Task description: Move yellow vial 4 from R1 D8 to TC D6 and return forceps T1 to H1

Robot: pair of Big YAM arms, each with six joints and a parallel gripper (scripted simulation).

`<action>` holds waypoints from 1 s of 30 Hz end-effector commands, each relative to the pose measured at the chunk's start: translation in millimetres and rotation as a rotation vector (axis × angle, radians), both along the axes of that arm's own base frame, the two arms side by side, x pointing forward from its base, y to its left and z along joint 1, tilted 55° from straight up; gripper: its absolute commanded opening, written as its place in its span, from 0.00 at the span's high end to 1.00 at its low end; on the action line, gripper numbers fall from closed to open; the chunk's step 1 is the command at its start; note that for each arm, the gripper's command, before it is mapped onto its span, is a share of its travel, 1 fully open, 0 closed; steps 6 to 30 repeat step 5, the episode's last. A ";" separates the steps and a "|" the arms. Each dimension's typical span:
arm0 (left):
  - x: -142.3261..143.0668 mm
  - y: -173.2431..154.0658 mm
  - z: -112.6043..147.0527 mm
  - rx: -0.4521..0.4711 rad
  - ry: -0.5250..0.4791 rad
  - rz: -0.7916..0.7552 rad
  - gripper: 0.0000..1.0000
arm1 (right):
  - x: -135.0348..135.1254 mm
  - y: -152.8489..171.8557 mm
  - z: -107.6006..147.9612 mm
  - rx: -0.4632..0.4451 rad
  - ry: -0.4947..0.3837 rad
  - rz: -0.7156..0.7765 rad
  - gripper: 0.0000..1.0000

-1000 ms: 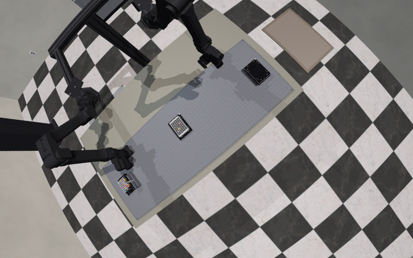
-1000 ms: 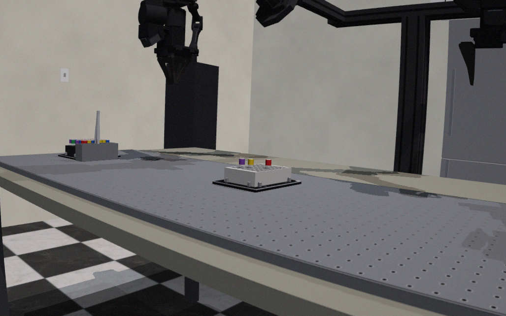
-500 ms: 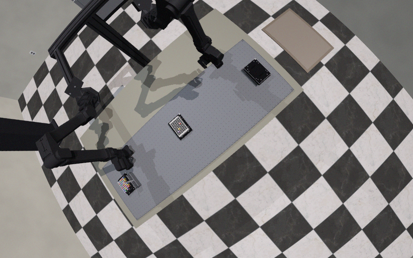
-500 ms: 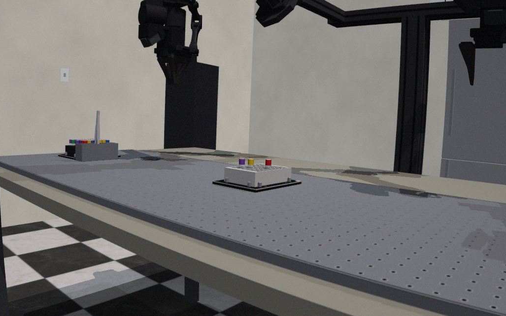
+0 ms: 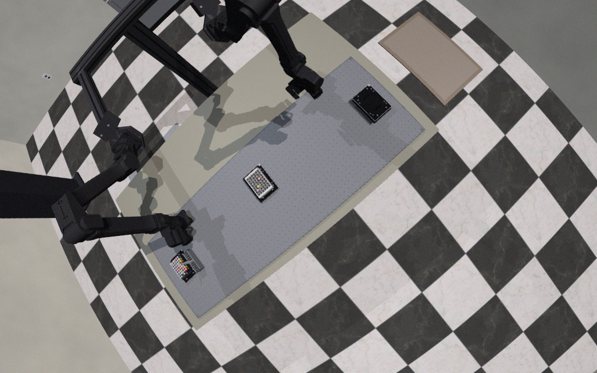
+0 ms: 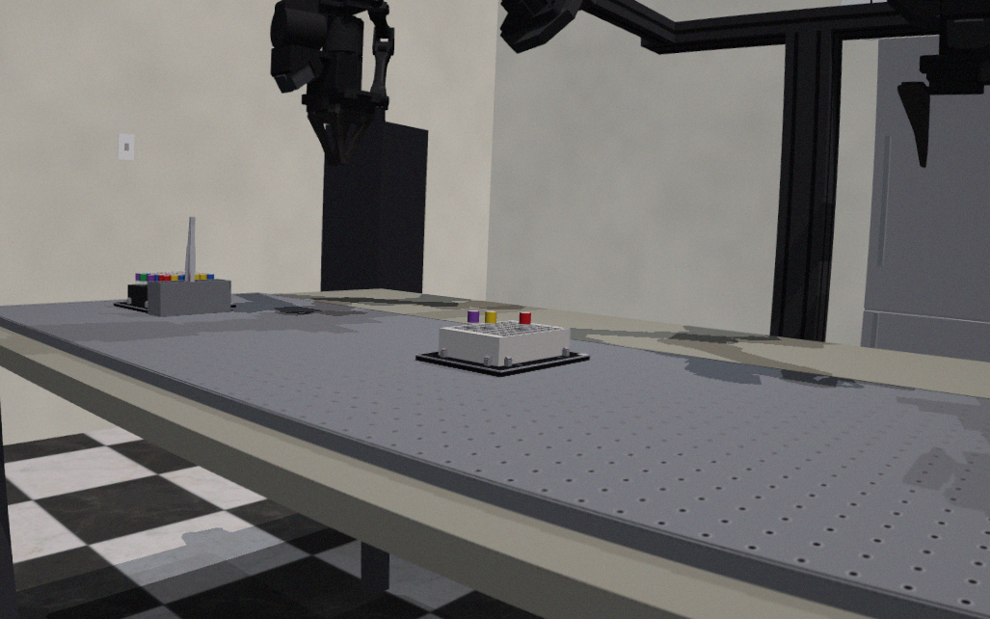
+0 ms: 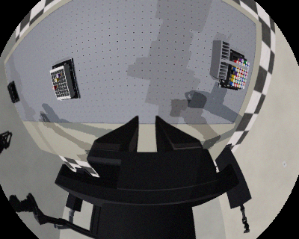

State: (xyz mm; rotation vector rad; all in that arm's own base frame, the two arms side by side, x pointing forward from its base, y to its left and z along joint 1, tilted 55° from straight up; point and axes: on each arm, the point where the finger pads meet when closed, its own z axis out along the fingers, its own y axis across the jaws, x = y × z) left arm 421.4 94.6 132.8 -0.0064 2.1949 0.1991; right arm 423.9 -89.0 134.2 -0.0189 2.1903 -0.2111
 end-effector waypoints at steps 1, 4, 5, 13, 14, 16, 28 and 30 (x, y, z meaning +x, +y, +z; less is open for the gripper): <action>2.9 3.4 17.0 0.023 -0.048 -0.002 0.00 | 0.6 -3.8 14.2 0.004 -0.042 -0.018 0.76; 2.9 3.4 17.0 0.023 -0.048 -0.002 0.00 | 0.6 -3.8 14.2 0.004 -0.042 -0.018 0.76; 2.9 3.4 17.0 0.023 -0.048 -0.002 0.00 | 0.6 -3.8 14.2 0.004 -0.042 -0.018 0.76; 2.9 3.4 17.0 0.023 -0.048 -0.002 0.00 | 0.6 -3.8 14.2 0.004 -0.042 -0.018 0.76; 2.9 3.4 17.0 0.023 -0.048 -0.002 0.00 | 0.6 -3.8 14.2 0.004 -0.042 -0.018 0.76; 2.9 3.4 17.0 0.023 -0.048 -0.002 0.00 | 0.6 -3.8 14.2 0.004 -0.042 -0.018 0.76; 2.9 3.4 17.0 0.023 -0.048 -0.002 0.00 | 0.6 -3.8 14.2 0.004 -0.042 -0.018 0.76; 2.9 3.4 17.0 0.023 -0.048 -0.002 0.00 | 0.6 -3.8 14.2 0.004 -0.042 -0.018 0.76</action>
